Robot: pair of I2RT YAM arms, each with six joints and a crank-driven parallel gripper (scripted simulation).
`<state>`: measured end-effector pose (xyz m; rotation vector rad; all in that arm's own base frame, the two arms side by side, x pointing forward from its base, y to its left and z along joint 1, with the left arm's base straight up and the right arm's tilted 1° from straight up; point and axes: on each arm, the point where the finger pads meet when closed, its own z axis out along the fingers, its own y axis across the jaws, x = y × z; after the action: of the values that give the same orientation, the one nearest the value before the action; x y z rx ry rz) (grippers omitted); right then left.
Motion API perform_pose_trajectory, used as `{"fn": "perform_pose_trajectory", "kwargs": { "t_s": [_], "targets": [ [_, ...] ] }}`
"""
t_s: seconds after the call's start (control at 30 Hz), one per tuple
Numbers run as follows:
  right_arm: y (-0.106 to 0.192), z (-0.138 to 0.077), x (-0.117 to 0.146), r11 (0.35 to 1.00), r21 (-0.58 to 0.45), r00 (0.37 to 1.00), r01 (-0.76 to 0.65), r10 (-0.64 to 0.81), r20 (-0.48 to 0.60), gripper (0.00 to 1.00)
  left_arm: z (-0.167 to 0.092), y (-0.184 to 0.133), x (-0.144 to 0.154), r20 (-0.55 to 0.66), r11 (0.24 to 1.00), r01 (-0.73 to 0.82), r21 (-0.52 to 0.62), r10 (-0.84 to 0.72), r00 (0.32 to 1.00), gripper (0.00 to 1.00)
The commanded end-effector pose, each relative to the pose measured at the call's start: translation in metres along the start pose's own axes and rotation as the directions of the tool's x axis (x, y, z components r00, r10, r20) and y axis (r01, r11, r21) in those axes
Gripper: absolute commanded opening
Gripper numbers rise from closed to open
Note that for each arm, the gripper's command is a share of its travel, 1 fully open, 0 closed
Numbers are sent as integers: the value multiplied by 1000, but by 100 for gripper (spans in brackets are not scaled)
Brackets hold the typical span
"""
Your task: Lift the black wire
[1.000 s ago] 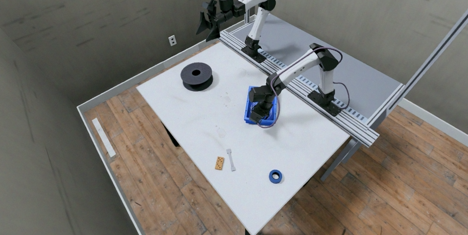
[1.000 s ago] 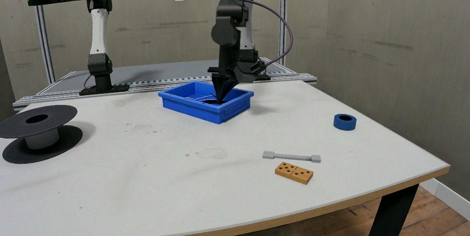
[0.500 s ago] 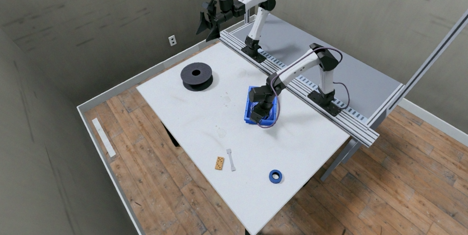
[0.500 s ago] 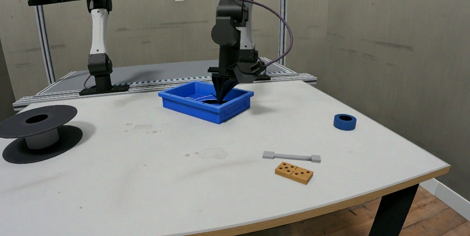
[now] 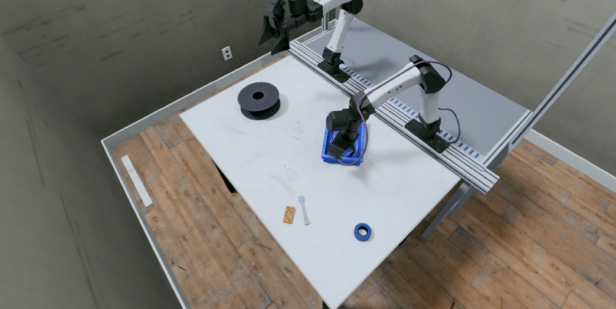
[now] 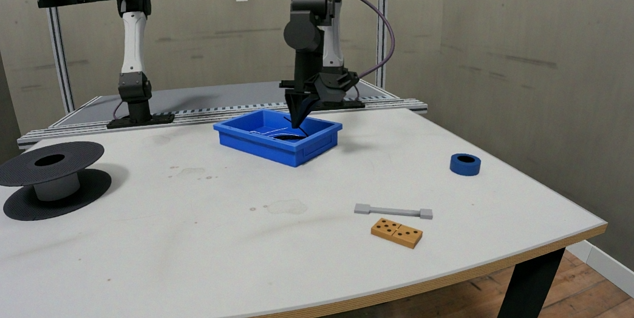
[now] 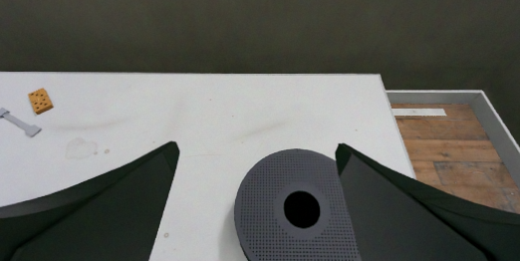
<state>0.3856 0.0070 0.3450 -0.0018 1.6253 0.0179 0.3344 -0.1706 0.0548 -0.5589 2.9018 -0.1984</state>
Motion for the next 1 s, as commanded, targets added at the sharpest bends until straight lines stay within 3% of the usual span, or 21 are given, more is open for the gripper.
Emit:
{"fn": "perform_pose_trajectory", "kwargs": {
  "t_s": [0.0,0.27,0.97],
  "targets": [
    [-3,-4,-15,1000,3,998,10,-10,54,100,-26,-10,-8,26,1000,-6,28,5,1000,0],
    [-3,-4,-15,1000,3,998,10,-10,54,100,-60,-14,-12,26,1000,-6,28,5,1000,0],
    [-3,-4,-15,1000,3,998,10,-10,54,100,-104,-19,-15,26,1000,-6,28,5,1000,0]
  ]
}}
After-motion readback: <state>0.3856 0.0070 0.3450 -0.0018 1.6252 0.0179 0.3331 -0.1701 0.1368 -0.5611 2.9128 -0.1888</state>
